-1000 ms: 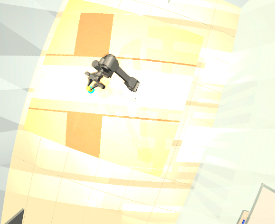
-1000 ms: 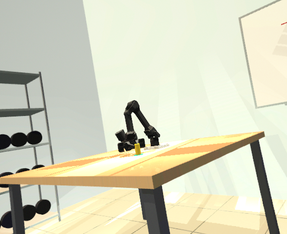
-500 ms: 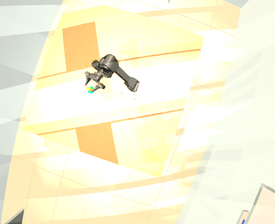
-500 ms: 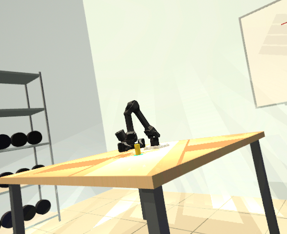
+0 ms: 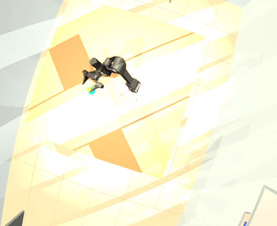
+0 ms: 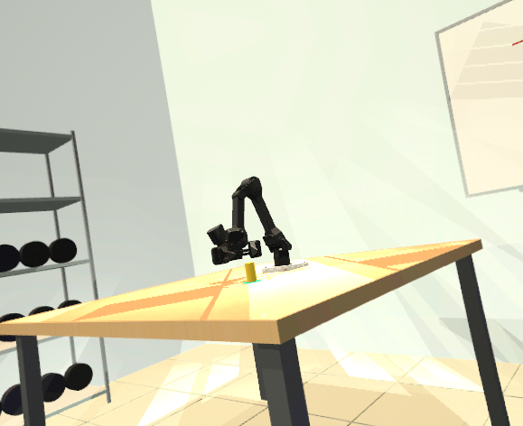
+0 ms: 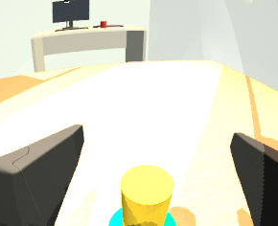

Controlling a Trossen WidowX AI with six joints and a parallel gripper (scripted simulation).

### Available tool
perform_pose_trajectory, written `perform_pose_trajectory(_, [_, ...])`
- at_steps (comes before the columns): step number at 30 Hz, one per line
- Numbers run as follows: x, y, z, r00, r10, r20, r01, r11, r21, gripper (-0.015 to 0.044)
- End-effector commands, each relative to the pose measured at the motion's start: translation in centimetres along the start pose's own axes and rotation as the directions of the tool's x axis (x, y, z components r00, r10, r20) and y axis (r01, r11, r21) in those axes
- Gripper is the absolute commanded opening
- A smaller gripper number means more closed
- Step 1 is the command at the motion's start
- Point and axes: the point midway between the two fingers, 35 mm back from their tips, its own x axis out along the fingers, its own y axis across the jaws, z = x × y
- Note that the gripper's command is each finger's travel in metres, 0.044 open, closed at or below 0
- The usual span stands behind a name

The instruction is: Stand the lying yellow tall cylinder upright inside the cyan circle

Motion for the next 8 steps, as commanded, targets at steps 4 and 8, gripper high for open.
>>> perform_pose_trajectory(4, [-0.4, 0.2, 3.4, 1.000, 0.001, 0.002, -0.001, 1.000, -0.006, 0.0400])
perform_pose_trajectory(8, [-0.5, 0.4, 4.6, 1.000, 0.001, 0.002, -0.001, 1.000, -0.006, 0.0400])
